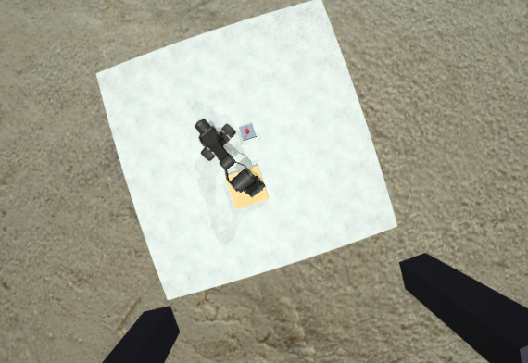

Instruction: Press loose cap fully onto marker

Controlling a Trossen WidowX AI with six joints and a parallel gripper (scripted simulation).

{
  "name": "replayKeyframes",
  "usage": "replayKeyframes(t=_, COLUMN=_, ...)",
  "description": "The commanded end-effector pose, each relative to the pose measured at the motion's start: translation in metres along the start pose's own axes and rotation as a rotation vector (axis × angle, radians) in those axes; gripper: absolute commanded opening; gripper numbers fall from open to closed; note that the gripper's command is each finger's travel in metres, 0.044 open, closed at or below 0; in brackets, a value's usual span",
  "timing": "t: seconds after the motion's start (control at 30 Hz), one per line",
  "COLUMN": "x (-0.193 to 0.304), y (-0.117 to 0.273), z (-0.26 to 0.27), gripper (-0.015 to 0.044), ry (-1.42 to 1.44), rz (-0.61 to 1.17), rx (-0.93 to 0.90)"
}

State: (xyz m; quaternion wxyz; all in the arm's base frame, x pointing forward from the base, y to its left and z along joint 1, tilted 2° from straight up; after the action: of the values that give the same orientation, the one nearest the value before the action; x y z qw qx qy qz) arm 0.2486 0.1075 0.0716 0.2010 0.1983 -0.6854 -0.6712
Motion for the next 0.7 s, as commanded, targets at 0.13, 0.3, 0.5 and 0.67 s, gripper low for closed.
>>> replayKeyframes(t=0.13, x=0.001, y=0.025, z=0.000, gripper=0.0000, ry=0.004, rz=-0.009, rx=-0.001)
replayKeyframes(t=0.3, x=0.001, y=0.026, z=-0.003, gripper=0.0000, ry=-0.001, rz=-0.008, rx=-0.002)
replayKeyframes(t=0.5, x=0.005, y=0.031, z=-0.019, gripper=0.0000, ry=-0.021, rz=-0.008, rx=-0.006)
replayKeyframes(t=0.67, x=0.008, y=0.035, z=-0.034, gripper=0.0000, ry=-0.018, rz=-0.008, rx=-0.004)
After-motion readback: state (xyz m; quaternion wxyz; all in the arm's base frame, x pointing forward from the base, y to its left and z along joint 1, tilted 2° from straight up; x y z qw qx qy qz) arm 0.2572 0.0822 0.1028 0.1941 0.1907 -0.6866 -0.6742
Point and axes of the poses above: the point midway between the two fingers, 35 mm back from their tips, its own y axis back along the fingers, its own z axis across the jaws, x = y × z, the point moved 6 cm from there along y, back along the fingers, and after that the axes turned 1 degree about y, right-handed, at the moved point
